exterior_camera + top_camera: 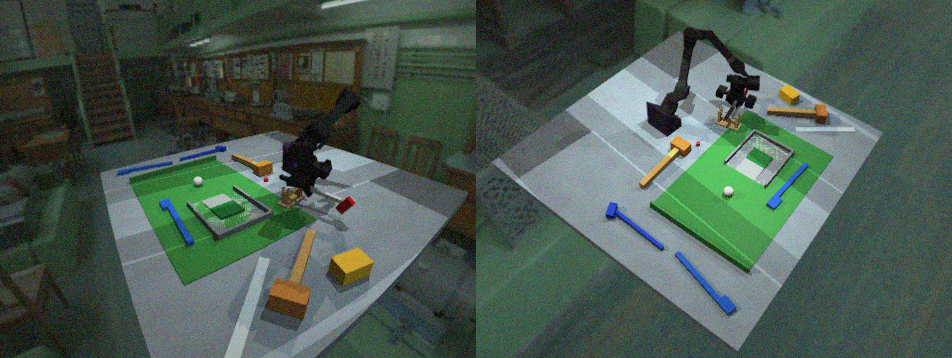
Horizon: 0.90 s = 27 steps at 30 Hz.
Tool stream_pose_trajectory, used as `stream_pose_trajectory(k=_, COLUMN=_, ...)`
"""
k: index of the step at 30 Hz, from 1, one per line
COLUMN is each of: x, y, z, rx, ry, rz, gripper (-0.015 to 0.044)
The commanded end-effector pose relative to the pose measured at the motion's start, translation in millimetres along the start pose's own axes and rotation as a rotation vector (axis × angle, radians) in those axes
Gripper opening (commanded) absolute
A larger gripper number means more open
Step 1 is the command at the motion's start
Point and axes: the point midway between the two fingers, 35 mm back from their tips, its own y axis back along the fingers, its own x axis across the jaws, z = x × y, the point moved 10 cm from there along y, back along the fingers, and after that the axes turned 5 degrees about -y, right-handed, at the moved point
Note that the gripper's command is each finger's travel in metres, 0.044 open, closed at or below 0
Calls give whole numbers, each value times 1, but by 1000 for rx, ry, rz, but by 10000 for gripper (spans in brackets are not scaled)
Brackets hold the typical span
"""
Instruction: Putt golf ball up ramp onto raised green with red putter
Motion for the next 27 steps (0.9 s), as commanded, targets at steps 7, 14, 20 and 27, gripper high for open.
stream_pose_trajectory(k=7, x=4, y=51, z=13, rx=-13, ry=7, rz=-6, gripper=0)
stream_pose_trajectory(k=14, x=4, y=55, z=13, rx=-9, ry=-7, rz=-6, gripper=0)
stream_pose_trajectory(k=20, x=-16, y=60, z=-3, rx=27, ry=-128, rz=-28, gripper=0)
stream_pose_trajectory(k=27, x=-42, y=68, z=-27, rx=67, ry=-289, rz=-56, gripper=0)
